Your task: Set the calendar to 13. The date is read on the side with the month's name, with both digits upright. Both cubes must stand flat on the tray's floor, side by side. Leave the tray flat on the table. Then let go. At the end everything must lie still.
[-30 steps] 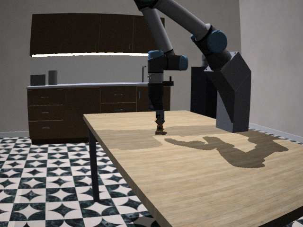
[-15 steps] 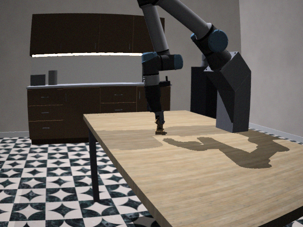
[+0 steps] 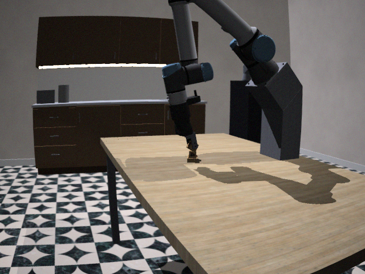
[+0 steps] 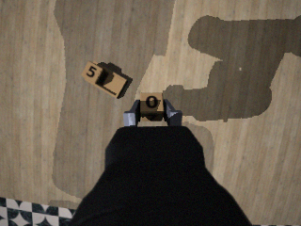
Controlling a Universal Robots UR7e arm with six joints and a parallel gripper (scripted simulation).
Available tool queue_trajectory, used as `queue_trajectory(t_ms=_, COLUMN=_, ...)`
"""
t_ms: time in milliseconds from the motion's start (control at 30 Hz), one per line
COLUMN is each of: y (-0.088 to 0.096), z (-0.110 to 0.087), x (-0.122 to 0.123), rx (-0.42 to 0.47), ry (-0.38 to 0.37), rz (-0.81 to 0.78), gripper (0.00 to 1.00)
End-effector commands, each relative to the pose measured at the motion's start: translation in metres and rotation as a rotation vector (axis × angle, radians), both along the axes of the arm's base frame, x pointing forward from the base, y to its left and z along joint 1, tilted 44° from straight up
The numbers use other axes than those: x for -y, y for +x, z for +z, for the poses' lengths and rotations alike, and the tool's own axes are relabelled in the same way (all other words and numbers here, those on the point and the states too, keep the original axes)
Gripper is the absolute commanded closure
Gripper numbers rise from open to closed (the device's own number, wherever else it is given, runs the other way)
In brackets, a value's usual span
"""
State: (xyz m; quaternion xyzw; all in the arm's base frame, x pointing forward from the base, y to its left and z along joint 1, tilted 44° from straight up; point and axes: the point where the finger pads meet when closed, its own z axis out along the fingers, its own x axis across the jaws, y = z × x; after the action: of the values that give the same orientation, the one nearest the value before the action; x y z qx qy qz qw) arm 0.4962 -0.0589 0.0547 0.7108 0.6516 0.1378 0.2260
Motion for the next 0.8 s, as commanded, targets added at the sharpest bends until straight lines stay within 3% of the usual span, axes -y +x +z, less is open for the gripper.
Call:
queue_trajectory(t_ms=0, y=-0.0007, z=0.0018, x=-0.0005, rx=-0.020, ry=0.001, rz=-0.001, gripper=0.40)
queue_trajectory(t_ms=433, y=-0.0005, z=0.0016, x=-0.0004, rx=-0.031, ry=0.002, rz=-0.002, gripper=0.40)
queue_trajectory(t_ms=767, y=0.0022, z=-0.0007, x=0.0004, rx=-0.119, ry=0.016, rz=-0.013, gripper=0.40)
